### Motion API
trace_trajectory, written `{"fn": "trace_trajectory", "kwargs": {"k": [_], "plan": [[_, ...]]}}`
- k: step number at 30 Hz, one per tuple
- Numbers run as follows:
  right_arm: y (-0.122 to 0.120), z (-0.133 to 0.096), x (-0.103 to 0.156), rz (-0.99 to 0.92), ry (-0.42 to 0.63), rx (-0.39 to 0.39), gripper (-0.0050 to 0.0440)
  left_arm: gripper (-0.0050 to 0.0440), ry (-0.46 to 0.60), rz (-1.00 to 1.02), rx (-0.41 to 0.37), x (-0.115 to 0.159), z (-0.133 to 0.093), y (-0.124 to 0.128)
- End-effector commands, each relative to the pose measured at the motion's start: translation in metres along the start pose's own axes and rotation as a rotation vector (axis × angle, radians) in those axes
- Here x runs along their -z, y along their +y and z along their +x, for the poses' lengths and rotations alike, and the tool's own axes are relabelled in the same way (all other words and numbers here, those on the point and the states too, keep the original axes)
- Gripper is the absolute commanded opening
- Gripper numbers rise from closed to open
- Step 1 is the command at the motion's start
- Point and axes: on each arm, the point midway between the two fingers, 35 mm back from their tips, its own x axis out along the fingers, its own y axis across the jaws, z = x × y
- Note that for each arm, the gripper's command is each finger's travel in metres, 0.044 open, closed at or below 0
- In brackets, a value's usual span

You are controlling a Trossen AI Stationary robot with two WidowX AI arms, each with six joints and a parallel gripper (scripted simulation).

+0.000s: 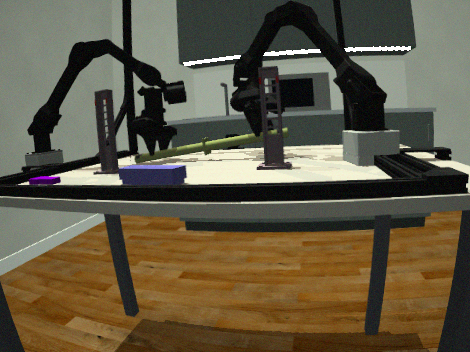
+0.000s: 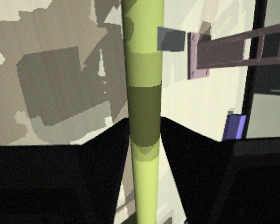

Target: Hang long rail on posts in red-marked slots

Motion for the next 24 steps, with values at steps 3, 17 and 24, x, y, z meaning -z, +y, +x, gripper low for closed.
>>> {"fn": "trace_trajectory", "kwargs": {"k": [3, 17, 24], "plan": [[0.000, 0.000, 0.000, 0.000, 0.001, -0.002, 0.0432, 0.0000, 0.003, -0.003, 0.006, 0.001, 0.000, -0.001], [0.001, -0.050, -0.003, 0.000, 0.001, -0.002, 0.0440, 0.0000, 0.003, -0.003, 0.006, 0.001, 0.000, -0.001], [0.000, -0.050, 0.000, 0.000, 0.001, -0.002, 0.0440, 0.0000, 0.003, -0.003, 0.006, 0.001, 0.000, -0.001]]}}
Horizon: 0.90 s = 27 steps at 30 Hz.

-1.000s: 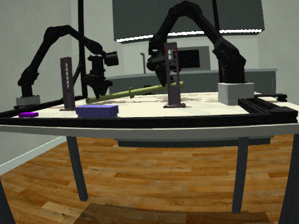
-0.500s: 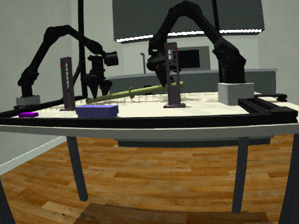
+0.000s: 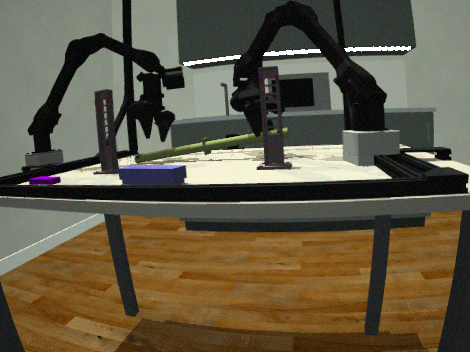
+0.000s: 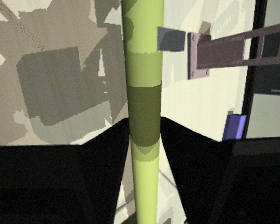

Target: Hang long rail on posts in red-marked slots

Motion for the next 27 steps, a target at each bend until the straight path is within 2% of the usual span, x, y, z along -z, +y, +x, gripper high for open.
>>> {"fn": "trace_trajectory", "kwargs": {"k": [1, 2, 6, 8, 16, 23, 27], "plan": [[0.000, -0.001, 0.002, 0.002, 0.001, -0.003, 0.0440, 0.0000, 0.003, -0.003, 0.006, 0.001, 0.000, -0.001], [0.000, -0.001, 0.002, 0.002, 0.001, -0.003, 0.0440, 0.0000, 0.003, -0.003, 0.006, 0.001, 0.000, -0.001], [-0.003, 0.004, 0.002, 0.007, -0.011, -0.059, 0.0344, 0.0000, 0.003, -0.003, 0.006, 0.001, 0.000, -0.001], [-0.003, 0.004, 0.002, 0.007, -0.011, -0.059, 0.0344, 0.0000, 0.003, -0.003, 0.006, 0.001, 0.000, -0.001], [-0.013, 0.018, 0.003, 0.014, -0.027, -0.244, 0.0160, 0.0000, 0.003, -0.003, 0.006, 0.001, 0.000, -0.001], [-0.023, 0.027, 0.005, 0.007, -0.011, -0.400, 0.0160, 0.0000, 0.003, -0.003, 0.006, 0.001, 0.000, -0.001], [-0.024, 0.028, 0.005, 0.005, -0.008, -0.415, 0.0160, 0.0000, 0.003, -0.003, 0.006, 0.001, 0.000, -0.001]]}}
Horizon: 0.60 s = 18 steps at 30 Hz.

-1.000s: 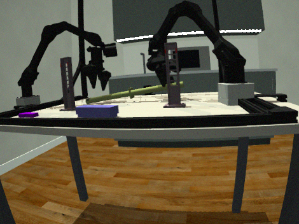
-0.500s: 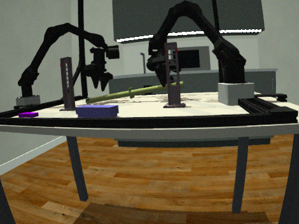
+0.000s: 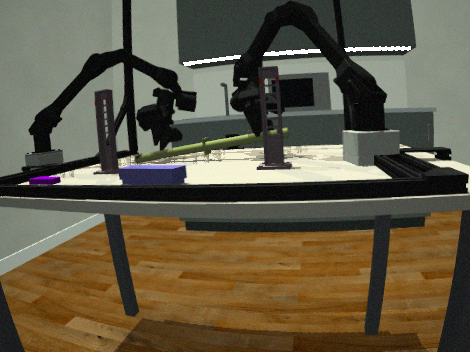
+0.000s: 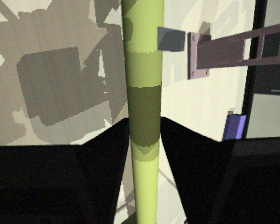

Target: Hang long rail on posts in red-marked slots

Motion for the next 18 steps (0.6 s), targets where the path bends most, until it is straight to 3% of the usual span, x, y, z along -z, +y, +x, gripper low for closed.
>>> {"fn": "trace_trajectory", "kwargs": {"k": [1, 18], "plan": [[-0.002, 0.002, 0.002, 0.002, 0.007, -0.024, 0.0160, 0.0000, 0.003, -0.003, 0.005, 0.001, 0.000, -0.001], [-0.001, 0.026, 0.001, 0.003, 0.007, -0.025, 0.0160, 0.0000, 0.003, -0.003, 0.005, 0.001, 0.000, -0.001]]}}
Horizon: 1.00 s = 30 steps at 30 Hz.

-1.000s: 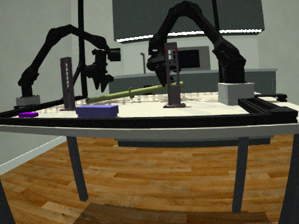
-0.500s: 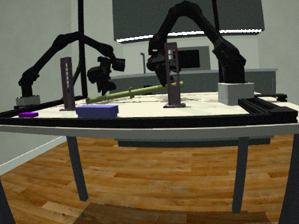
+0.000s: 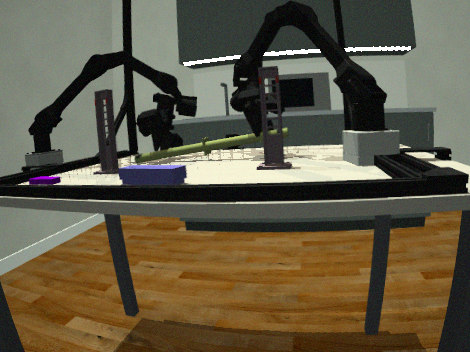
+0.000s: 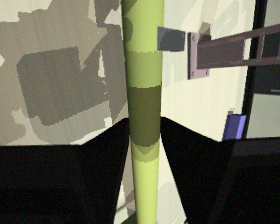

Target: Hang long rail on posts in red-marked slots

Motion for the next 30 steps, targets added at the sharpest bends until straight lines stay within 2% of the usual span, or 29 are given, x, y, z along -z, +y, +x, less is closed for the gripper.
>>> {"fn": "trace_trajectory", "kwargs": {"k": [1, 5, 9, 14, 16, 30], "plan": [[0.0012, 0.0081, -0.0017, -0.005, -0.004, -0.009, 0.0160, 0.0000, 0.003, -0.003, 0.005, 0.0007, -0.0001, -0.0011], [0.0014, 0.0121, -0.0021, -0.005, -0.004, -0.009, 0.0160, 0.0000, 0.003, -0.003, 0.005, 0.0007, -0.0001, -0.0011], [0.0007, 0.0125, -0.0009, -0.005, -0.004, -0.009, 0.0064, 0.0000, 0.003, -0.003, 0.005, 0.0007, -0.0001, -0.0011], [0.0007, 0.0125, -0.0009, -0.005, -0.004, -0.009, 0.0040, 0.0000, 0.003, -0.003, 0.005, 0.0007, -0.0001, -0.0011], [0.0007, 0.0125, -0.0009, -0.005, -0.004, -0.009, 0.0000, 0.0000, 0.003, -0.003, 0.005, 0.0007, -0.0001, -0.0011], [0.0007, 0.0125, -0.0009, -0.005, -0.004, -0.009, 0.0000, 0.0000, 0.003, -0.003, 0.005, 0.0007, -0.0001, -0.0011]]}}
